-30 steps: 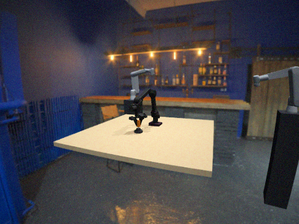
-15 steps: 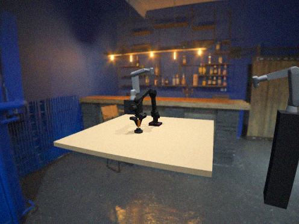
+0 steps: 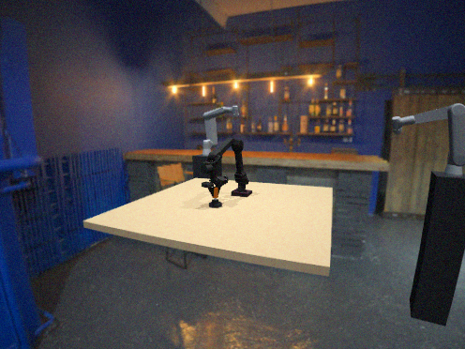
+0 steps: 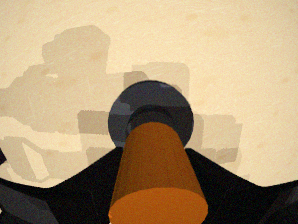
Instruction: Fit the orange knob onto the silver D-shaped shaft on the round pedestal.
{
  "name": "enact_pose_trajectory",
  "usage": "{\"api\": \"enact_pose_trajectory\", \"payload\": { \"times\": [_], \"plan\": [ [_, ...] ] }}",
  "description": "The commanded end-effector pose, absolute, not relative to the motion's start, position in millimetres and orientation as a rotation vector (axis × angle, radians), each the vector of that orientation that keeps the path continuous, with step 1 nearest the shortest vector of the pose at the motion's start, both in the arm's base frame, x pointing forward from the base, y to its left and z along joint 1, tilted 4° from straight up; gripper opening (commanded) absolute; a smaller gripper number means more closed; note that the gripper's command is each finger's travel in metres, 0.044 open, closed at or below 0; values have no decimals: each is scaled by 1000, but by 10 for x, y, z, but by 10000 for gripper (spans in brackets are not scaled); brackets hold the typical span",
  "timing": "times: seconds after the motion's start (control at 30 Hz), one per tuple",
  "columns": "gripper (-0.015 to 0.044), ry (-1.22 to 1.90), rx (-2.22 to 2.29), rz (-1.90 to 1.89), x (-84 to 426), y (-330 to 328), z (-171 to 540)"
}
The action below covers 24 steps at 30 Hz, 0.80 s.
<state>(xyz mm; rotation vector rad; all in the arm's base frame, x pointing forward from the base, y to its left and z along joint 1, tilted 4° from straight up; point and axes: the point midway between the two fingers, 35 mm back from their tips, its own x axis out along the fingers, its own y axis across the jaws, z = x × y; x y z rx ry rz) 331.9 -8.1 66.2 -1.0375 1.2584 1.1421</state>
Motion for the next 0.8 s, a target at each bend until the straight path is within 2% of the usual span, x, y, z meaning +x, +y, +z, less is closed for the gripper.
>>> {"api": "enact_pose_trajectory", "payload": {
  "times": [0.0, 0.77],
  "plan": [
    [0, 1259, -1044, 1143, 3307, -87, 656],
    [0, 1156, -1198, 1295, 3328, -88, 692]
  ]
}}
